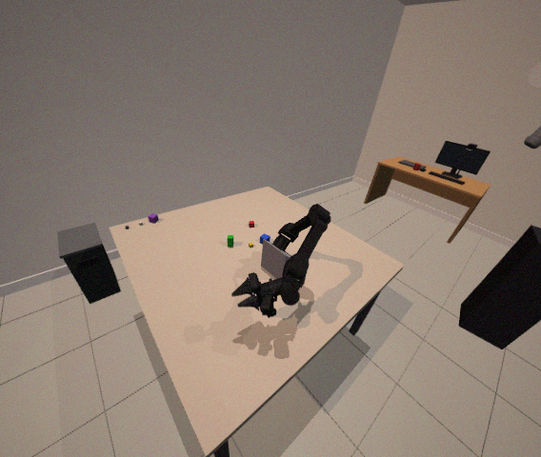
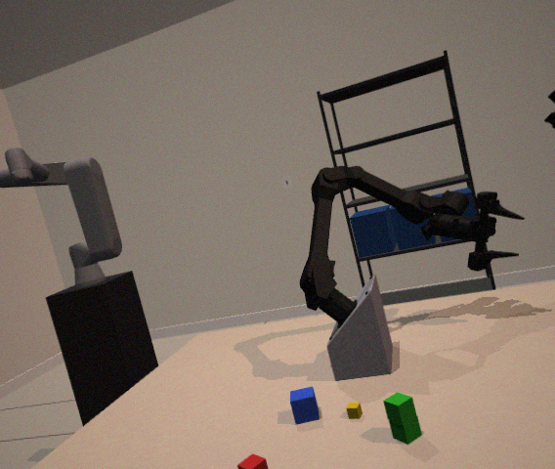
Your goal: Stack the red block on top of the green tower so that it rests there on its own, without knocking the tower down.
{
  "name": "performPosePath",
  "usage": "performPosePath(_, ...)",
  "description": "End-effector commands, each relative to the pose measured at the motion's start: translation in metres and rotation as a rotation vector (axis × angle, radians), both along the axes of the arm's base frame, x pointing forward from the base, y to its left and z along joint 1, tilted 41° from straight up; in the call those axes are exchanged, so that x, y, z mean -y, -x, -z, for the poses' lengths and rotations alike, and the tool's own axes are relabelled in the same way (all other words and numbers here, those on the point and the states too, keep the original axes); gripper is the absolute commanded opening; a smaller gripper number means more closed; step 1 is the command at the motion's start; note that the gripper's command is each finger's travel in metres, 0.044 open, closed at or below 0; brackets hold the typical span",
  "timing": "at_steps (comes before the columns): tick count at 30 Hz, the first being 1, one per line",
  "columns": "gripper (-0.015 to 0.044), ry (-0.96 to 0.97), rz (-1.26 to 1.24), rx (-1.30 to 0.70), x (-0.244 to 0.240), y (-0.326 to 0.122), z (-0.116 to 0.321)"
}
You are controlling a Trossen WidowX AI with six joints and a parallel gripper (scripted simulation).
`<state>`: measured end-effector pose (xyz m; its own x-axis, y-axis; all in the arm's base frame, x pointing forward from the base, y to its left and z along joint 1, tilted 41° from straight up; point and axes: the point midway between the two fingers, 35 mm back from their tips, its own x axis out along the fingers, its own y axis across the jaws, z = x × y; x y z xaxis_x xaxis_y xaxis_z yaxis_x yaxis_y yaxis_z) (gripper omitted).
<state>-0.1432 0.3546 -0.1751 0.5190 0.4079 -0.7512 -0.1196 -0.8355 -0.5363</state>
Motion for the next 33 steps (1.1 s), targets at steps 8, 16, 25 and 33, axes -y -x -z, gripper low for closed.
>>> performPosePath(8,0.044,-0.032,0.177,-0.019,-0.025,-0.053,-0.018)
performPosePath(16,0.044,-0.08,0.426,-0.066,-0.042,-0.123,-0.039)
performPosePath(25,0.044,-0.143,0.683,-0.075,-0.042,-0.204,-0.065)
performPosePath(33,0.044,-0.215,0.929,-0.101,-0.029,-0.277,-0.083)
